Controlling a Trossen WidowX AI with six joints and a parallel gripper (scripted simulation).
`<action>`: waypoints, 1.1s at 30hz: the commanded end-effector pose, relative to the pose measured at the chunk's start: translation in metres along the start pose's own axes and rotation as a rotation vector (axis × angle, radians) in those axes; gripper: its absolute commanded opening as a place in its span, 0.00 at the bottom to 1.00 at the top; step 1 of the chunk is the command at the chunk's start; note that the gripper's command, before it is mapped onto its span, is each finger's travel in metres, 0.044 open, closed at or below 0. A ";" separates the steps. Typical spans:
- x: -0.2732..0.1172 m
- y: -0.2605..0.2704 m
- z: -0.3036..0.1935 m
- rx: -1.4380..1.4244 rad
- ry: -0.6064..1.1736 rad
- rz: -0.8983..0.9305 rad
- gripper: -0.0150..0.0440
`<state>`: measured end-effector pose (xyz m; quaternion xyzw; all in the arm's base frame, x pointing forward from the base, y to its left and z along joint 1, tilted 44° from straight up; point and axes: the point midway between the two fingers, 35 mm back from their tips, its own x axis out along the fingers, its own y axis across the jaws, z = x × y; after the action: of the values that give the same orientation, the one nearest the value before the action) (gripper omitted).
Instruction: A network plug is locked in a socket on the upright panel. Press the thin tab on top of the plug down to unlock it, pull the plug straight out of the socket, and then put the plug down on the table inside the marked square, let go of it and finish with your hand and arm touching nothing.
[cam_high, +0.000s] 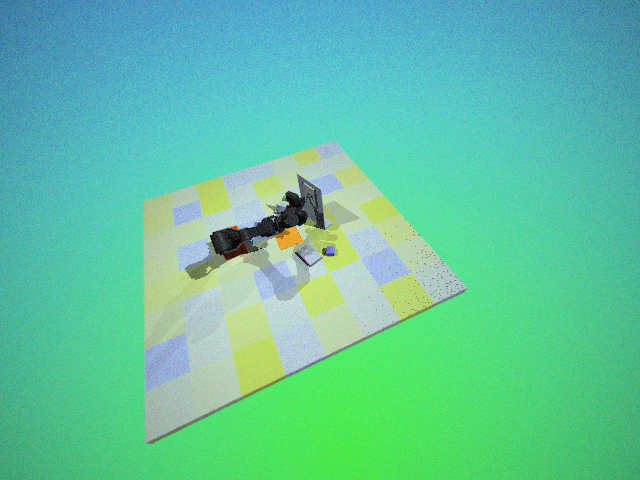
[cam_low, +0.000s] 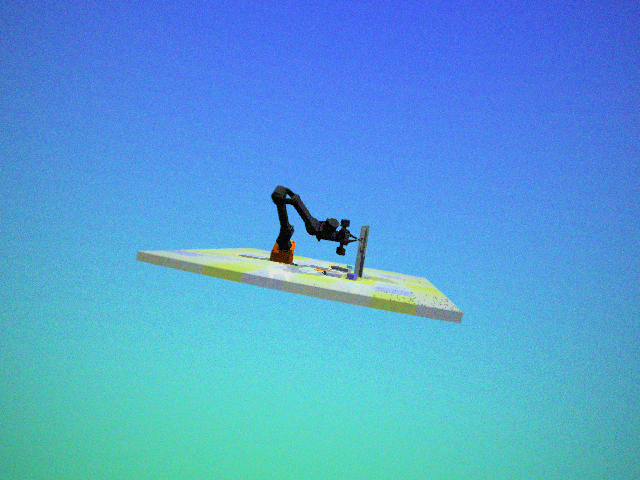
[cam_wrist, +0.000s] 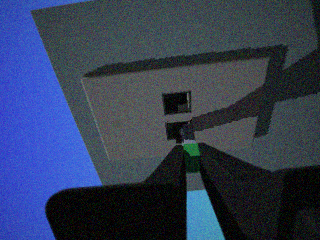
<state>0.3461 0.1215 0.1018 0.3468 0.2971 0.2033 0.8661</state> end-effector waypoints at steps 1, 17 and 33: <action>-0.003 0.000 -0.002 -0.003 0.005 0.003 0.25; -0.011 0.000 -0.002 -0.003 0.005 0.003 0.25; -0.018 0.000 -0.003 -0.003 0.005 0.003 0.25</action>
<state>0.3333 0.1136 0.1061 0.3467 0.2979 0.2029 0.8660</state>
